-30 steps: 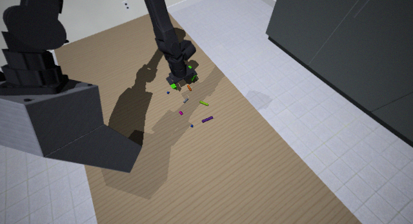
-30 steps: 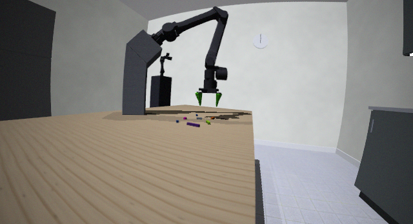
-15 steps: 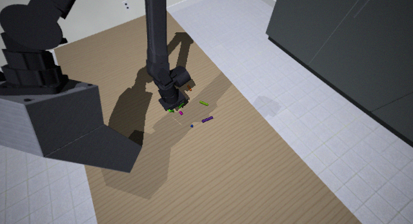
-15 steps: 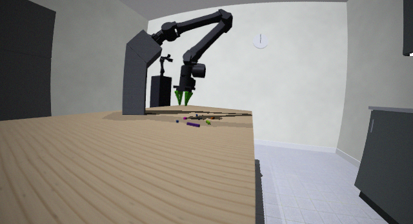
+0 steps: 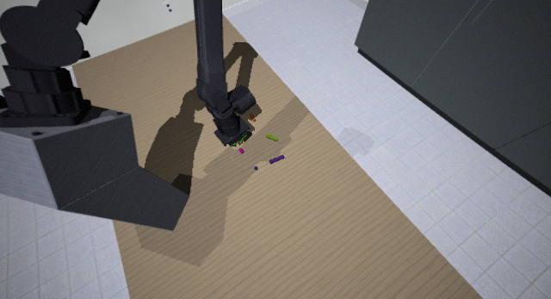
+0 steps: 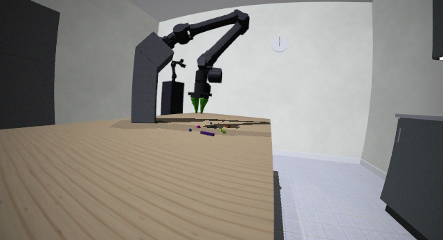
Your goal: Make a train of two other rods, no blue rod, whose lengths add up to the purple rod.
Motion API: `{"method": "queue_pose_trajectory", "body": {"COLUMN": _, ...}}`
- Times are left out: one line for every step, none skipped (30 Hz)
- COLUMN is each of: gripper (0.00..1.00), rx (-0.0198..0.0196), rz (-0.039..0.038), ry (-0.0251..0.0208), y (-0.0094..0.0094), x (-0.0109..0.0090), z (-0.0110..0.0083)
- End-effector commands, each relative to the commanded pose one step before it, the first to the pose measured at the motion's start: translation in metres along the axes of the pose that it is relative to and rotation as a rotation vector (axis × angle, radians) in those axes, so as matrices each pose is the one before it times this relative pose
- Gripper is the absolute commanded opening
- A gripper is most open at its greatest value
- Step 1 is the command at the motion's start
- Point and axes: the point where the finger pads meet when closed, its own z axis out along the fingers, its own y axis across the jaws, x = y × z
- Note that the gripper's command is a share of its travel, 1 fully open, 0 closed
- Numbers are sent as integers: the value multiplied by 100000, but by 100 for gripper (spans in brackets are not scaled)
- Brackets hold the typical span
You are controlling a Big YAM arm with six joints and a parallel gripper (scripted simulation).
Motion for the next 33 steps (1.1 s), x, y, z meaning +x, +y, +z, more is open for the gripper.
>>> {"method": "queue_pose_trajectory", "body": {"gripper": 24, "rx": -229, "rz": -1957, "ry": -1082, "y": 248, "x": -732, "z": -270}}
{"method": "queue_pose_trajectory", "body": {"gripper": 24, "rx": 1, "rz": 0, "ry": 0, "y": 0, "x": 0, "z": 0}}
{"method": "queue_pose_trajectory", "body": {"gripper": 24, "rx": -3, "rz": 1, "ry": 0, "y": 1, "x": 0, "z": 0}}
{"method": "queue_pose_trajectory", "body": {"gripper": 24, "rx": 0, "rz": 0, "ry": 0, "y": 0, "x": 0, "z": 0}}
{"method": "queue_pose_trajectory", "body": {"gripper": 24, "rx": 3, "rz": -1, "ry": 0, "y": -2, "x": 0, "z": 0}}
{"method": "queue_pose_trajectory", "body": {"gripper": 24, "rx": -1, "rz": 0, "ry": 0, "y": 0, "x": 0, "z": 0}}
{"method": "queue_pose_trajectory", "body": {"gripper": 24, "rx": -2, "rz": 1, "ry": 0, "y": 1, "x": 0, "z": 0}}
{"method": "queue_pose_trajectory", "body": {"gripper": 24, "rx": 1, "rz": 0, "ry": 0, "y": -1, "x": 0, "z": 0}}
{"method": "queue_pose_trajectory", "body": {"gripper": 24, "rx": 0, "rz": 0, "ry": 0, "y": 0, "x": 0, "z": 0}}
{"method": "queue_pose_trajectory", "body": {"gripper": 24, "rx": 0, "rz": 0, "ry": 0, "y": 0, "x": 0, "z": 0}}
{"method": "queue_pose_trajectory", "body": {"gripper": 24, "rx": -1, "rz": 0, "ry": 0, "y": 0, "x": 0, "z": 0}}
{"method": "queue_pose_trajectory", "body": {"gripper": 24, "rx": 1, "rz": 0, "ry": 0, "y": -1, "x": 0, "z": 0}}
{"method": "queue_pose_trajectory", "body": {"gripper": 24, "rx": 1, "rz": 0, "ry": 0, "y": 0, "x": 0, "z": 0}}
{"method": "queue_pose_trajectory", "body": {"gripper": 24, "rx": -1, "rz": 0, "ry": 0, "y": 1, "x": 0, "z": 0}}
{"method": "queue_pose_trajectory", "body": {"gripper": 24, "rx": 0, "rz": 0, "ry": 0, "y": 0, "x": 0, "z": 1}}
{"method": "queue_pose_trajectory", "body": {"gripper": 24, "rx": -2, "rz": -1, "ry": -3, "y": 0, "x": 0, "z": 10}}
{"method": "queue_pose_trajectory", "body": {"gripper": 24, "rx": -8, "rz": -2, "ry": -9, "y": 2, "x": 0, "z": 25}}
{"method": "queue_pose_trajectory", "body": {"gripper": 24, "rx": -15, "rz": -4, "ry": -16, "y": 3, "x": -1, "z": 48}}
{"method": "queue_pose_trajectory", "body": {"gripper": 24, "rx": -23, "rz": -7, "ry": -26, "y": 5, "x": -1, "z": 76}}
{"method": "queue_pose_trajectory", "body": {"gripper": 24, "rx": -2, "rz": 56, "ry": 7, "y": 0, "x": 32, "z": 98}}
{"method": "queue_pose_trajectory", "body": {"gripper": 24, "rx": 0, "rz": 83, "ry": 15, "y": 0, "x": 48, "z": 131}}
{"method": "queue_pose_trajectory", "body": {"gripper": 24, "rx": 0, "rz": 106, "ry": 19, "y": 0, "x": 61, "z": 168}}
{"method": "queue_pose_trajectory", "body": {"gripper": 24, "rx": 109, "rz": 86, "ry": 16, "y": -53, "x": 64, "z": 189}}
{"method": "queue_pose_trajectory", "body": {"gripper": 24, "rx": 210, "rz": 71, "ry": 12, "y": -59, "x": 2, "z": 47}}
{"method": "queue_pose_trajectory", "body": {"gripper": 24, "rx": 2, "rz": 183, "ry": 33, "y": 0, "x": 6, "z": 51}}
{"method": "queue_pose_trajectory", "body": {"gripper": 24, "rx": 0, "rz": 0, "ry": 0, "y": 0, "x": 0, "z": 0}}
{"method": "queue_pose_trajectory", "body": {"gripper": 24, "rx": 0, "rz": 0, "ry": 0, "y": 0, "x": 0, "z": 0}}
{"method": "queue_pose_trajectory", "body": {"gripper": 24, "rx": 2, "rz": 211, "ry": 38, "y": 1, "x": 7, "z": 59}}
{"method": "queue_pose_trajectory", "body": {"gripper": 24, "rx": 3, "rz": 239, "ry": 43, "y": 1, "x": 8, "z": 67}}
{"method": "queue_pose_trajectory", "body": {"gripper": 24, "rx": 3, "rz": 267, "ry": 48, "y": 1, "x": 9, "z": 75}}
{"method": "queue_pose_trajectory", "body": {"gripper": 24, "rx": 2, "rz": 260, "ry": 27, "y": 1, "x": 5, "z": 83}}
{"method": "queue_pose_trajectory", "body": {"gripper": 24, "rx": -1, "rz": 0, "ry": 1, "y": 1, "x": 1, "z": 91}}
{"method": "queue_pose_trajectory", "body": {"gripper": 24, "rx": -1, "rz": 1, "ry": 0, "y": 2, "x": 0, "z": 99}}
